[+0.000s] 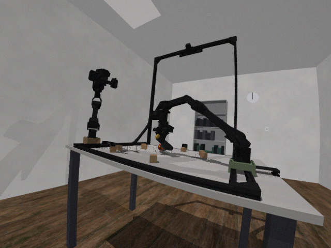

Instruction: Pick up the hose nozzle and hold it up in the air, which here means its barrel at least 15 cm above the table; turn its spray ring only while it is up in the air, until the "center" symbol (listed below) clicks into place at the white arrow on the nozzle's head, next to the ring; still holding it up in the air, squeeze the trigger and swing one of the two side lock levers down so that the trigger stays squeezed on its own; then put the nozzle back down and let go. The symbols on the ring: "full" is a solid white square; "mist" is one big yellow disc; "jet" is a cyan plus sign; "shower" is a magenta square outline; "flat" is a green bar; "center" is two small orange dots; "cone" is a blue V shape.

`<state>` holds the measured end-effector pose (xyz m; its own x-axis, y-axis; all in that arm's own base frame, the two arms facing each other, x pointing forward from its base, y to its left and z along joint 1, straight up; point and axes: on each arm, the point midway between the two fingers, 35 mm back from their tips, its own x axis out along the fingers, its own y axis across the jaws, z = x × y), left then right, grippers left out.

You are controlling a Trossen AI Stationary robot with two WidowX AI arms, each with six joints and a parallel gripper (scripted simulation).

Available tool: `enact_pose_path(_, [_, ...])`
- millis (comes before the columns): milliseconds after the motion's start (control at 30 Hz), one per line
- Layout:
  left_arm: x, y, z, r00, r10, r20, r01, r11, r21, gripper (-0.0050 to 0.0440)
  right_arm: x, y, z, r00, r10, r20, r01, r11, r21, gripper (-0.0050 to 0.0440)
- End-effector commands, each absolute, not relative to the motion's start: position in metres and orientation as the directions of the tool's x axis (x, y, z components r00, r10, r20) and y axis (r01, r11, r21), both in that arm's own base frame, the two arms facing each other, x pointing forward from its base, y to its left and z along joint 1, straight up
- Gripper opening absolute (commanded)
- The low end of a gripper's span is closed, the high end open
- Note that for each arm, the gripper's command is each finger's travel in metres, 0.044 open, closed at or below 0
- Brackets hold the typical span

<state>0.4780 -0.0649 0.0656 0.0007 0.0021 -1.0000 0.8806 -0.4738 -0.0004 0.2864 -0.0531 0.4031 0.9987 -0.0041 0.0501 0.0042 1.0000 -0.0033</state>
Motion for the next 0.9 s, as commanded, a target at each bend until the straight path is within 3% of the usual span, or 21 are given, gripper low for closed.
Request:
enact_pose_path(0, [0.4808,-0.0659,0.0737,0.023,-0.004,-1.0,0.88,-0.475,0.022,0.0,0.2866,-0.0525,0.4028,0.999,0.0,0.05,0.0,1.0,0.0,0.04])
enact_pose_path(167, [0.4808,-0.0659,0.0737,0.023,-0.004,-1.0,0.887,-0.462,0.022,0.0,0.2866,-0.0525,0.4028,0.999,0.0,0.05,0.0,1.0,0.0,0.04])
enact_pose_path(867, [0.4808,-0.0659,0.0737,0.023,-0.004,-1.0,0.998,-0.052,0.023,0.0,0.2866,-0.0525,0.4028,0.999,0.0,0.05,0.0,1.0,0.0,0.04])
